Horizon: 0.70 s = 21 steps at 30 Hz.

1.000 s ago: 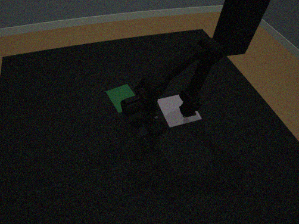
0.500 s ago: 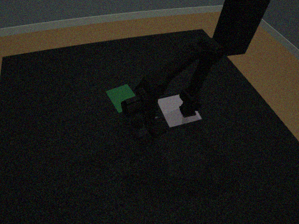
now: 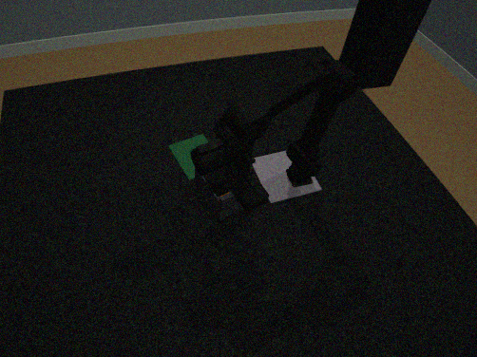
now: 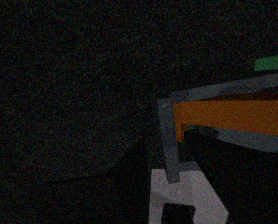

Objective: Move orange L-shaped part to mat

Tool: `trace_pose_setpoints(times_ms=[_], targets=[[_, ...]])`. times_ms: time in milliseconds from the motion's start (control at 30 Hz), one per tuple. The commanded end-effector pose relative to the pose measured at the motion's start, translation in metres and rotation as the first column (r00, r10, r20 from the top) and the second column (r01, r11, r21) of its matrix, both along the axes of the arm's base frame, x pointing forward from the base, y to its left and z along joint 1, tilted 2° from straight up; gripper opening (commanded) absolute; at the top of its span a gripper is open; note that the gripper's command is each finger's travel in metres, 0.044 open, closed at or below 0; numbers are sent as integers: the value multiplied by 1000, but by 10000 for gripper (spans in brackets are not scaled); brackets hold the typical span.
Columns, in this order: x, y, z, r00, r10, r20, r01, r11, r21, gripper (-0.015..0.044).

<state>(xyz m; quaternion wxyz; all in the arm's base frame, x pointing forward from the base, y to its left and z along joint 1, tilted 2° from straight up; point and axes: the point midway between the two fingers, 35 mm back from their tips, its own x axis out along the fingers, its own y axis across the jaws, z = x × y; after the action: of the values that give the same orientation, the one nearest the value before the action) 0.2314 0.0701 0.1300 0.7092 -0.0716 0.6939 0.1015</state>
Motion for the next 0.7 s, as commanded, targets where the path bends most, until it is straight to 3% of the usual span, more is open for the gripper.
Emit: trace_pose_setpoints(times_ms=[0,667], targets=[[-2,-9,49,1000,1,21,-1,1000,0,180],[-3,-9,53,1000,-3,18,2,1000,4,180]])
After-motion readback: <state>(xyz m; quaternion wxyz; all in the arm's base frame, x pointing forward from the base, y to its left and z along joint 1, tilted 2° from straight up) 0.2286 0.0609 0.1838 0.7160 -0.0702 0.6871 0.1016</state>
